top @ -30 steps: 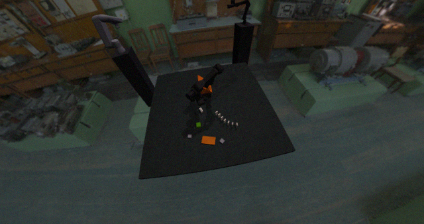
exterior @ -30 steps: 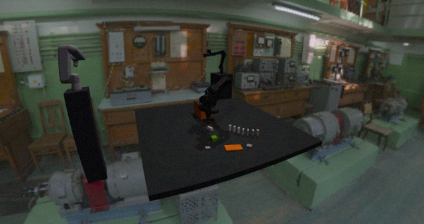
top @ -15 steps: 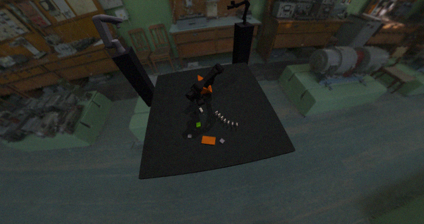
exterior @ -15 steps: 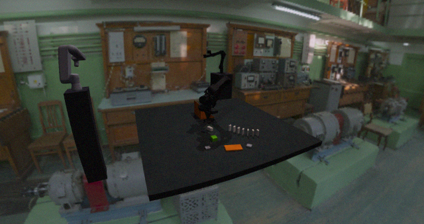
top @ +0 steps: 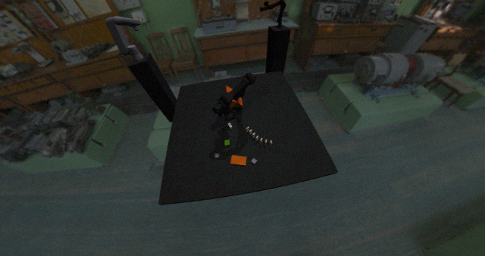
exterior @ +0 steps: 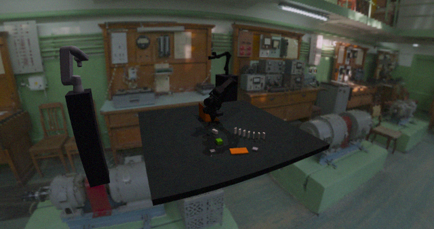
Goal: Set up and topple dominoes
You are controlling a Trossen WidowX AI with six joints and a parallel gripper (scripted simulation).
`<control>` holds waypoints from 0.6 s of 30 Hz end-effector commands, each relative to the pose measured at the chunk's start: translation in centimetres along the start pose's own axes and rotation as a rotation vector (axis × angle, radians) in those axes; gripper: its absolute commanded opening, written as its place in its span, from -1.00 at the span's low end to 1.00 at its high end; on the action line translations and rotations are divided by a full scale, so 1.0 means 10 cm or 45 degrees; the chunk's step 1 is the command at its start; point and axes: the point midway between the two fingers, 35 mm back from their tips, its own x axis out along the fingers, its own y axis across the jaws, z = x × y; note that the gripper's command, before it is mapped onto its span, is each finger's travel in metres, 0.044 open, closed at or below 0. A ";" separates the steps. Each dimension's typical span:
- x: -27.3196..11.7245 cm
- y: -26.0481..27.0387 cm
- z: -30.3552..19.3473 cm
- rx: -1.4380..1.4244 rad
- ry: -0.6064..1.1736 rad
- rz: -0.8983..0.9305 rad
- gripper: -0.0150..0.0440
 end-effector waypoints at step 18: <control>0.72 -0.01 -0.04 0.009 0.003 -0.006 -0.49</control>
